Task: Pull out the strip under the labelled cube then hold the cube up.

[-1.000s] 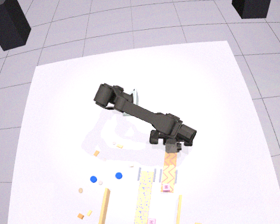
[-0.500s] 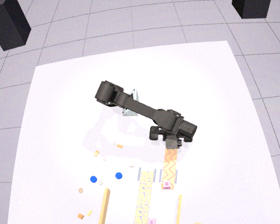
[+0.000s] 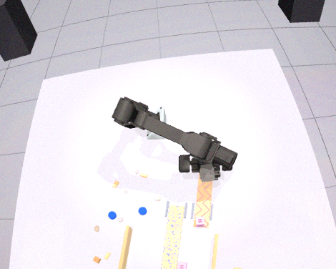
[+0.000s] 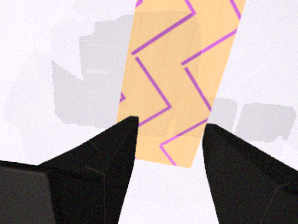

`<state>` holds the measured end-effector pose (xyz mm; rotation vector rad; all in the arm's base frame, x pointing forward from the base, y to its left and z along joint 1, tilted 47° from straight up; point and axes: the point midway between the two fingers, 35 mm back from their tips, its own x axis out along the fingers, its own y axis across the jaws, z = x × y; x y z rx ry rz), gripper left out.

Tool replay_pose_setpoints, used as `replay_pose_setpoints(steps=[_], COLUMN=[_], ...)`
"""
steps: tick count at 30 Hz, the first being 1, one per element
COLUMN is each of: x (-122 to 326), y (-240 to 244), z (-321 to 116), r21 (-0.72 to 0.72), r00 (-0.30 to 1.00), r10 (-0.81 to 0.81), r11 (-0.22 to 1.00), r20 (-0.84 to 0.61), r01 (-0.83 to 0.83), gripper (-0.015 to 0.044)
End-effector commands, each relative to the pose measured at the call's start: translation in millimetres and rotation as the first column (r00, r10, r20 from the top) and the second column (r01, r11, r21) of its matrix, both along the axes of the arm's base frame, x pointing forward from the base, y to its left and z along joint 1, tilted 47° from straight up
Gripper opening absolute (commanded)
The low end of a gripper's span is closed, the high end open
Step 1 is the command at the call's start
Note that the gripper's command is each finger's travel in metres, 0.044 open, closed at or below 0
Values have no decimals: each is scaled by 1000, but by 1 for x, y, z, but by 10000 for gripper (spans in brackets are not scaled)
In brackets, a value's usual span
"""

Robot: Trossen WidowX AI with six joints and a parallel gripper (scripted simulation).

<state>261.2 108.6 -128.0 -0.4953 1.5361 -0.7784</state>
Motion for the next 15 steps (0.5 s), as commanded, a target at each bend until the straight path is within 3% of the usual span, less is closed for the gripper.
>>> replay_pose_setpoints(steps=[1,8,15], x=[16,39,57], y=[-3,-8,-11], z=[3,7,10], r21=[2,1,1], r00=[1000,1000,1000], r10=[24,24,24], r11=[1000,1000,1000], r20=[-16,-15,-14], r01=[-24,-24,-24], gripper=[263,440,440])
